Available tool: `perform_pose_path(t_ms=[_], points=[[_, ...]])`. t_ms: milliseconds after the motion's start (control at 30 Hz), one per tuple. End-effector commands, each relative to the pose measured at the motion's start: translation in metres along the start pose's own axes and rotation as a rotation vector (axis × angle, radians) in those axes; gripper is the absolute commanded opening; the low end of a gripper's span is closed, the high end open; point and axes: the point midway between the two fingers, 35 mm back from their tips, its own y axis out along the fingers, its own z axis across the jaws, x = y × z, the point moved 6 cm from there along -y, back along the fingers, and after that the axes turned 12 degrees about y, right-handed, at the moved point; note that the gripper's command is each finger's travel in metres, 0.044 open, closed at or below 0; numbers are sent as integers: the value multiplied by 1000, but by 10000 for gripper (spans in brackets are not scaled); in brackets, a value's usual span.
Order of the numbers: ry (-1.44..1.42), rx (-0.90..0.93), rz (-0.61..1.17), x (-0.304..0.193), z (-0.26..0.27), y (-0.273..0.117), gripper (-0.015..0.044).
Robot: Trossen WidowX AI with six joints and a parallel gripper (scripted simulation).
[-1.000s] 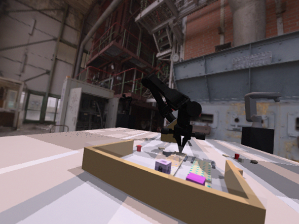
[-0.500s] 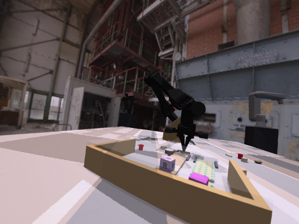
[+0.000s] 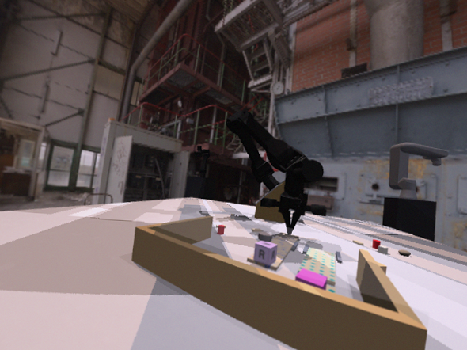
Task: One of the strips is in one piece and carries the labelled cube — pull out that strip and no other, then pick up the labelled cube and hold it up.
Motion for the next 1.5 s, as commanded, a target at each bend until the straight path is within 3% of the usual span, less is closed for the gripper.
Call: perform_pose_path(t_ms=[0,1467], points=[[-7,-8,28,-12,-5,5,0],[-9,-8,31,-70,-16,4,0]])
